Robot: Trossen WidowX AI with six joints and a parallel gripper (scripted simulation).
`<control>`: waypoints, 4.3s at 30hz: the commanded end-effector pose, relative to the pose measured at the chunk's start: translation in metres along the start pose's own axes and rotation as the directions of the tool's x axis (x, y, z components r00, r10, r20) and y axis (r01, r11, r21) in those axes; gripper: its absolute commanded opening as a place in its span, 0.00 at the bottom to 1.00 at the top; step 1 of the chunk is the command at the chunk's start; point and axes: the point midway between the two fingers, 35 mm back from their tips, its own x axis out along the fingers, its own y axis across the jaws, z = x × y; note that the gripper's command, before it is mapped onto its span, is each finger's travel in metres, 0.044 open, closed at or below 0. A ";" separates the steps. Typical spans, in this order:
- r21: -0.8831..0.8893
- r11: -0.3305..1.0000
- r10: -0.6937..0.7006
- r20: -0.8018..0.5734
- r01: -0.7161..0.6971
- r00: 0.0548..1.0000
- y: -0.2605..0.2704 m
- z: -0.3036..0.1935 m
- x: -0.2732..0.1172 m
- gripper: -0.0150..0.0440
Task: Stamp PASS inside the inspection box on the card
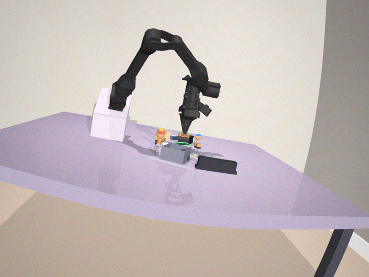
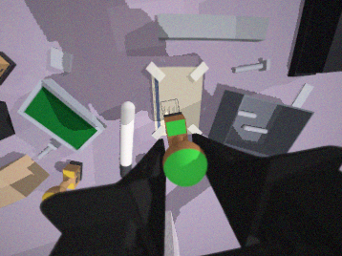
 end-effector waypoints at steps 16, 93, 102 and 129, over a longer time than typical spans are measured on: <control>-0.006 1.000 -0.001 0.003 0.001 1.000 0.000 0.000 0.012 0.25; -0.002 1.000 -0.004 0.011 0.004 1.000 -0.002 -0.002 0.057 0.25; -0.002 1.000 -0.004 0.011 0.004 1.000 -0.002 -0.002 0.058 0.25; -0.002 1.000 -0.004 0.011 0.004 1.000 -0.002 -0.002 0.060 0.25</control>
